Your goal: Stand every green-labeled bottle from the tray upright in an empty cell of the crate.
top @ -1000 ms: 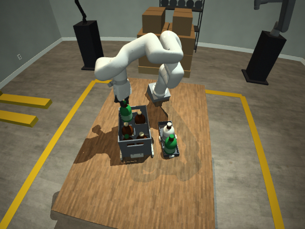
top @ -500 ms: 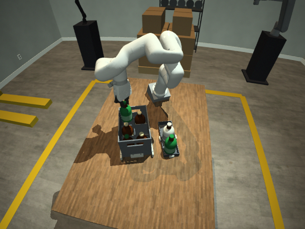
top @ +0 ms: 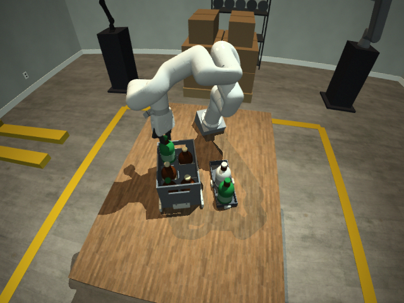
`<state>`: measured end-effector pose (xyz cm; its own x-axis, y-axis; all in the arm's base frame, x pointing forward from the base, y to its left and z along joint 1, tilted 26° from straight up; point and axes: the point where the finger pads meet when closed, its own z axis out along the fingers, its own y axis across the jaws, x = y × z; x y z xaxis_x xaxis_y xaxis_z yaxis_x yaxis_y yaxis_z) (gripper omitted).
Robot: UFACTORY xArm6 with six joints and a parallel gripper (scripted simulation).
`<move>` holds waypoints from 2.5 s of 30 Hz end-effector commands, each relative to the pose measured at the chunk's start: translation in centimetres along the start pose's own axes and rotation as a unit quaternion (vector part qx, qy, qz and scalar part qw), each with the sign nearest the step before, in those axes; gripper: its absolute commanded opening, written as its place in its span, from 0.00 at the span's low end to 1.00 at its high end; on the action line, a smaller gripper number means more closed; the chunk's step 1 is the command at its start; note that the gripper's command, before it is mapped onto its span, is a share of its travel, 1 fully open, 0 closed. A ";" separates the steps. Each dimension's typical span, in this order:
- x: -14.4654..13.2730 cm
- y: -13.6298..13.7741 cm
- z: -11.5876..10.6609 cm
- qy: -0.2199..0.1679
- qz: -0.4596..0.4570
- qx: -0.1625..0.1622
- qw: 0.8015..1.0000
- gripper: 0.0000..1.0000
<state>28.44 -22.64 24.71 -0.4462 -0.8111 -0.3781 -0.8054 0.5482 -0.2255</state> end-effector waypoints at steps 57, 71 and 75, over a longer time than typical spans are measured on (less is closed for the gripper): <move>0.0 -0.1 2.5 0.001 0.000 0.001 1.000 0.00; 0.0 -0.1 3.4 0.001 0.000 0.001 1.000 0.00; 0.0 -0.1 3.7 0.001 0.000 0.001 1.000 0.00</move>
<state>29.82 -21.93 21.55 -0.4462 -0.8112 -0.3780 -0.8054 0.5482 -0.2255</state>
